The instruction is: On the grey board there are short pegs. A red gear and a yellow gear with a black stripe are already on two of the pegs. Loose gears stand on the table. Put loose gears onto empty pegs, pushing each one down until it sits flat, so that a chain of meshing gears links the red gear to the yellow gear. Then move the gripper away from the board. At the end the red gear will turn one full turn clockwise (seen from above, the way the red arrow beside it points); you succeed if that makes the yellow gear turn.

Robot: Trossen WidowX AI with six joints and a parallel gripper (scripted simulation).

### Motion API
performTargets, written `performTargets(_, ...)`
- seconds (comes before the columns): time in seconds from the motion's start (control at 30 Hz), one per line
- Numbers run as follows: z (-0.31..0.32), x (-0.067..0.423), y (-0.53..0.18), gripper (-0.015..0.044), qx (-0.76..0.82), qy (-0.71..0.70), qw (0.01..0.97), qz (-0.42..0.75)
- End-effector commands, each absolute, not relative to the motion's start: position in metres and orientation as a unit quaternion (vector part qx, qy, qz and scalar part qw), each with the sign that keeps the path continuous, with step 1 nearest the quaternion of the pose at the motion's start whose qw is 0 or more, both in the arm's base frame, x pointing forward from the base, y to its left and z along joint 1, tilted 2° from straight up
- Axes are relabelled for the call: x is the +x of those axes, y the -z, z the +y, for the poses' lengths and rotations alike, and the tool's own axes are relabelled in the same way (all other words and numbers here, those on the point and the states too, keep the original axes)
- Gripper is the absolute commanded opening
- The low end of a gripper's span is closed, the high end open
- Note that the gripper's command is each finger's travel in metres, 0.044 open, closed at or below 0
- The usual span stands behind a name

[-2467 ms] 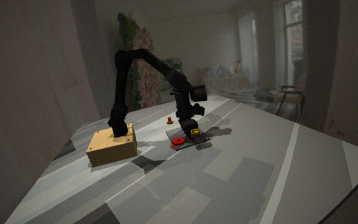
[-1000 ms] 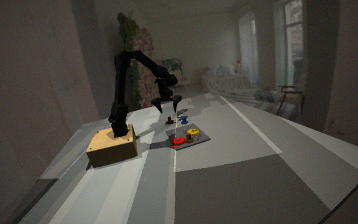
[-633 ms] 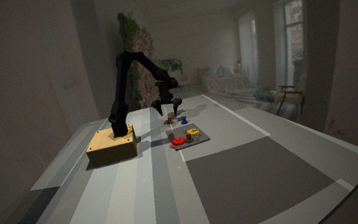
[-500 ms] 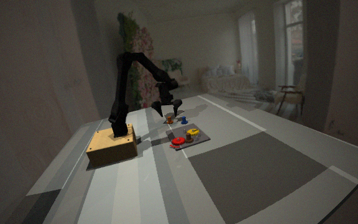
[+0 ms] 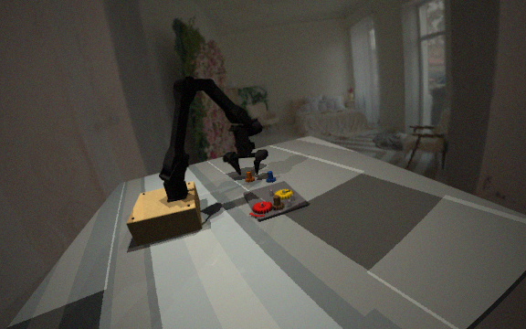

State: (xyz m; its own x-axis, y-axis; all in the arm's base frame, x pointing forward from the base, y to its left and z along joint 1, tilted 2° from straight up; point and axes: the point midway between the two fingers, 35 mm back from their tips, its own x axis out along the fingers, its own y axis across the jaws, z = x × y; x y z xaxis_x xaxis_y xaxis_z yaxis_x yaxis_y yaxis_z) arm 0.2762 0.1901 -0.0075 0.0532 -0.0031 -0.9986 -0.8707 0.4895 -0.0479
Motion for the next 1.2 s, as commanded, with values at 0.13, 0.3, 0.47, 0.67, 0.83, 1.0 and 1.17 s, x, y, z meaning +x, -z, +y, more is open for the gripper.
performTargets(0.13, 0.19, 0.276, 0.008, 0.0177, -0.37, -0.347, 0.625, 0.593)
performTargets(0.3, 0.19, 0.276, 0.008, 0.0066, -0.37, -0.347, 0.625, 0.593)
performTargets(0.47, 0.19, 0.276, 0.008, 0.0033, -0.37, -0.347, 0.625, 0.593)
performTargets(0.67, 0.193, 0.279, 0.003, 0.0, -0.376, -0.354, 0.63, 0.58)
performTargets(0.83, 0.196, 0.283, -0.009, 0.0, -0.381, -0.36, 0.634, 0.568)
performTargets(1.0, 0.197, 0.284, -0.022, 0.0, -0.38, -0.359, 0.634, 0.57)
performTargets(1.17, 0.198, 0.285, -0.035, 0.0, -0.378, -0.357, 0.633, 0.573)
